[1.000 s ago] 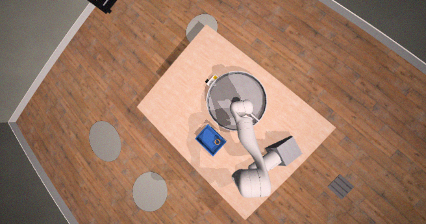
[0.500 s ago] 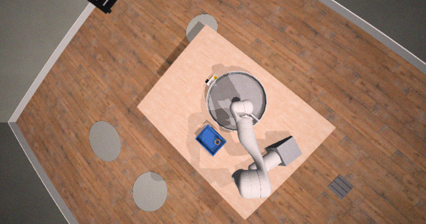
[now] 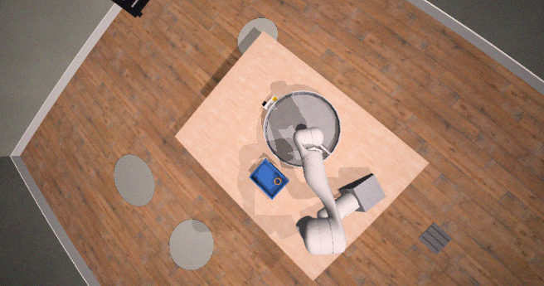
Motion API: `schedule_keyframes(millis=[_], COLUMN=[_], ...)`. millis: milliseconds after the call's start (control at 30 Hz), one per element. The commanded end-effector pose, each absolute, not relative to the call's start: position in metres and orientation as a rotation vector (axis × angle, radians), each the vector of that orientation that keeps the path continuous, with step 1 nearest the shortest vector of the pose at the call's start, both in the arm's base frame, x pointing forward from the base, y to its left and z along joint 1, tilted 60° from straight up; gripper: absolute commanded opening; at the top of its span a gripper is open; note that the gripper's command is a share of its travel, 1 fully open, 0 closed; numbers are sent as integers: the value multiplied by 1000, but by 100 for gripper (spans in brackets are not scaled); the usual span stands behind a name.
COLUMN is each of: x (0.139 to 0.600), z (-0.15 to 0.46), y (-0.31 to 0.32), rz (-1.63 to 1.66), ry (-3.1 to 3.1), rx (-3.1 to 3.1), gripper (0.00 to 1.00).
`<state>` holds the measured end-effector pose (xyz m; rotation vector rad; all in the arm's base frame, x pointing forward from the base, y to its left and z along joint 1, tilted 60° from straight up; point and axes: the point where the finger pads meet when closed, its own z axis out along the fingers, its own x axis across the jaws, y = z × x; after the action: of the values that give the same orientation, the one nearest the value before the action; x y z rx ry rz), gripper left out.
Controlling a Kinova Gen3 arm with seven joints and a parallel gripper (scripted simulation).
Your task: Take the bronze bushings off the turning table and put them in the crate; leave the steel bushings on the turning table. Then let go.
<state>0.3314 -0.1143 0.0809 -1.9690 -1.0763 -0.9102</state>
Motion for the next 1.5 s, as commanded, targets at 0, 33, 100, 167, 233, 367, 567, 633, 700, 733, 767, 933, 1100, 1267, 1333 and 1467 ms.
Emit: schedule_keyframes(millis=[0, 33, 100, 167, 233, 367, 567, 633, 700, 733, 767, 933, 1100, 1267, 1333, 1467], x=[331, 331, 330, 330, 330, 330, 327, 325, 324, 324, 324, 324, 322, 317, 317, 317], z=[82, 83, 85, 85, 85, 85, 90, 95, 98, 98, 98, 98, 100, 111, 111, 111], y=[-117, -119, -121, -121, -121, -121, -130, -138, -143, -143, -143, -143, -147, -164, -164, -164], rz=[-911, -911, -911, -911, -911, -911, -911, -911, -911, -911, -911, -911, -911, -911, -911, -911], ry=[-1076, -1076, -1076, -1076, -1076, -1076, -1076, -1076, -1076, -1076, -1076, -1076, -1076, -1075, -1075, -1075], rx=[-1972, -1972, -1972, -1972, -1972, -1972, -1972, -1972, -1972, -1972, -1972, -1972, -1972, -1972, -1972, -1972], gripper=[0, 0, 0, 0, 0, 0, 0, 0, 0, 0, 0, 0, 0, 0, 0, 0])
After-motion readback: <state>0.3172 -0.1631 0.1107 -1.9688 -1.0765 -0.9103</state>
